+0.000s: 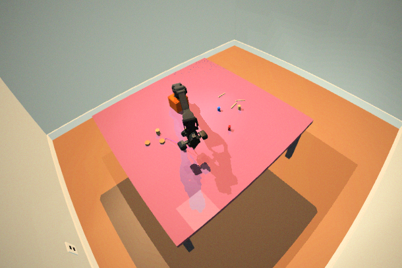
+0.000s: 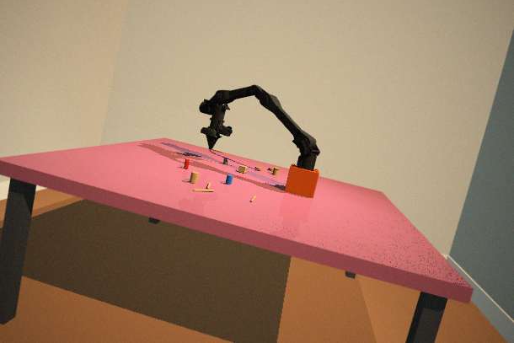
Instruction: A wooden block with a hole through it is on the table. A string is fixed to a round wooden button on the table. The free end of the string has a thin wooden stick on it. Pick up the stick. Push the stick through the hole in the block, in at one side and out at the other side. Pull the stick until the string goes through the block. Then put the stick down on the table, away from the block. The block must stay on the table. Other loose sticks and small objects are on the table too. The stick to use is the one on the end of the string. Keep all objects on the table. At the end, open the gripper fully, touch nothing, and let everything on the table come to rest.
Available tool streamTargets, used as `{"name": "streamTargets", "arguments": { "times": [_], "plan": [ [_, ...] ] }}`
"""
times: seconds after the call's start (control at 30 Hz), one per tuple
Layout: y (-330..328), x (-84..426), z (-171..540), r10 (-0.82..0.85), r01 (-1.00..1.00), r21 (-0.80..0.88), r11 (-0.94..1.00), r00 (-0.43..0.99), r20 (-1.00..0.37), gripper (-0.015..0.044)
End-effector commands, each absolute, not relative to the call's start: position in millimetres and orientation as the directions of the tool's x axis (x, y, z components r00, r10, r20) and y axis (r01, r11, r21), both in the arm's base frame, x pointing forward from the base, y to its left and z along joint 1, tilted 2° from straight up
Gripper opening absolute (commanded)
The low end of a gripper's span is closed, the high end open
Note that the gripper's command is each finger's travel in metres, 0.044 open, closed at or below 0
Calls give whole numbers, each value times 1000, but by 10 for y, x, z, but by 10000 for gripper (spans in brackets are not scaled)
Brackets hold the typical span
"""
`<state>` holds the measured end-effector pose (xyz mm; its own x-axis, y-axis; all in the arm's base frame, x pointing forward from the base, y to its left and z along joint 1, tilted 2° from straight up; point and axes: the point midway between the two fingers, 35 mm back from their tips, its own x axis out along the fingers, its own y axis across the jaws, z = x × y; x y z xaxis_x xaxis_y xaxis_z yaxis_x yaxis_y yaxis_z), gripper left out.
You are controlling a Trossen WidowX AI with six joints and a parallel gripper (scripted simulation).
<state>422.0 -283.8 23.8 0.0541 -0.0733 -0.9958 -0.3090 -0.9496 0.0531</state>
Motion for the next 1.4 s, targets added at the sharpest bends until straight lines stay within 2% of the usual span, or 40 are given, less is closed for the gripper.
{"name": "streamTargets", "arguments": {
  "times": [0.0,1.37],
  "plan": [
    [-2782,4238,196,-67,-307,46,-951,56,-996,0],
    [-2422,4184,-175,-62,-307,43,-951,54,-997,0]
  ]
}}
